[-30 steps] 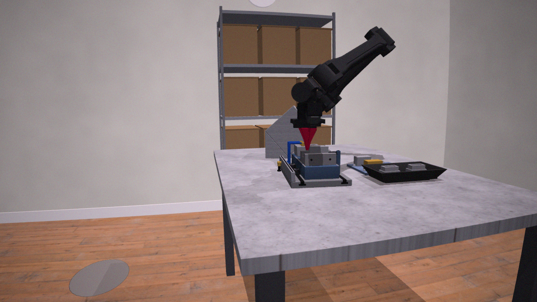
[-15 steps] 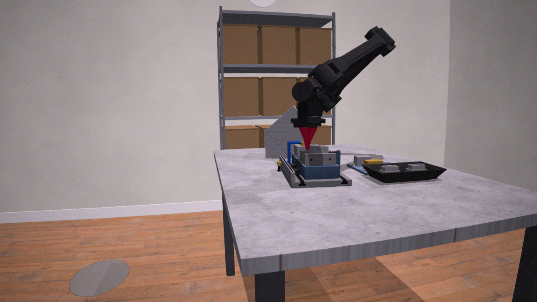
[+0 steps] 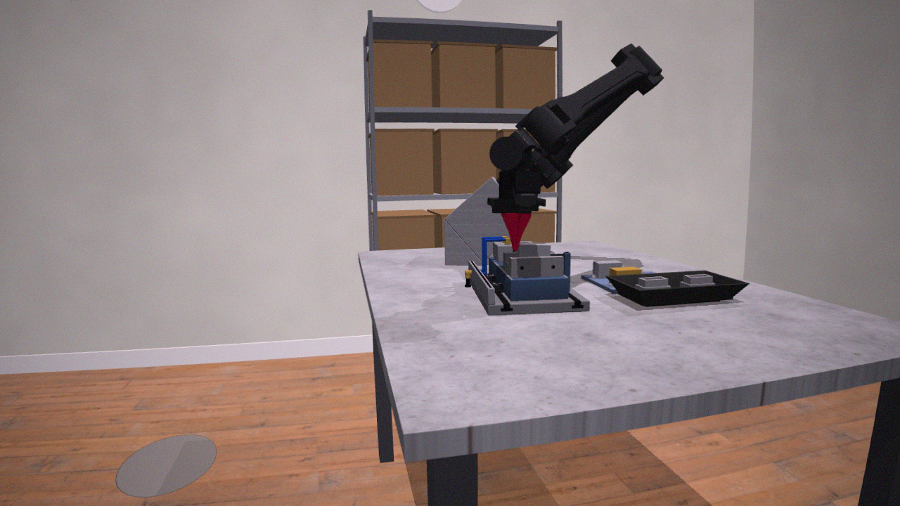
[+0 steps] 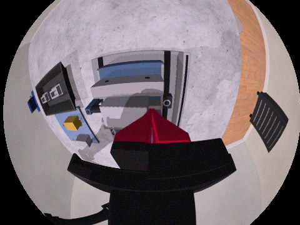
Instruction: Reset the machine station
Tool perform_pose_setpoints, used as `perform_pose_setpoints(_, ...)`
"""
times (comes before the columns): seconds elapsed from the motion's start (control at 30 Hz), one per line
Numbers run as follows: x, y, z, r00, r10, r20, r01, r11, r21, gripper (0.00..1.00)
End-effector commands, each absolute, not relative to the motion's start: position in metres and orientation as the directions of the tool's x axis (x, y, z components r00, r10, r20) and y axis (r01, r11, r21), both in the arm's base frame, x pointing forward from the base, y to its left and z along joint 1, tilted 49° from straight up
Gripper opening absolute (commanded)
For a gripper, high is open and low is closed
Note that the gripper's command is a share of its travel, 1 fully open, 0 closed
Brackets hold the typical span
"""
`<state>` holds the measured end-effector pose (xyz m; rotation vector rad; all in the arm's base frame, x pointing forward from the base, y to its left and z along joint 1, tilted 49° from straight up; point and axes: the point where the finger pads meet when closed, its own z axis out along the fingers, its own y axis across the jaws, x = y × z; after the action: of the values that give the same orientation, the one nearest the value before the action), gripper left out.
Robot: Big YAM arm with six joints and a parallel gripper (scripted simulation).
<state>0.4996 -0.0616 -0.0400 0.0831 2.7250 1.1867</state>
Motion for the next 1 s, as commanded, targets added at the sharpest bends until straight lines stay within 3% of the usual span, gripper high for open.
perform_pose_setpoints(0.0, 0.5054, -0.0412, -0.023, -0.983, 0.089, -0.158, -0.057, 0.673, 0.737, 0.0)
perform_pose_setpoints(0.97, 0.5051, -0.0406, -0.0224, -0.984, 0.089, -0.157, -0.057, 0.673, 0.737, 0.0)
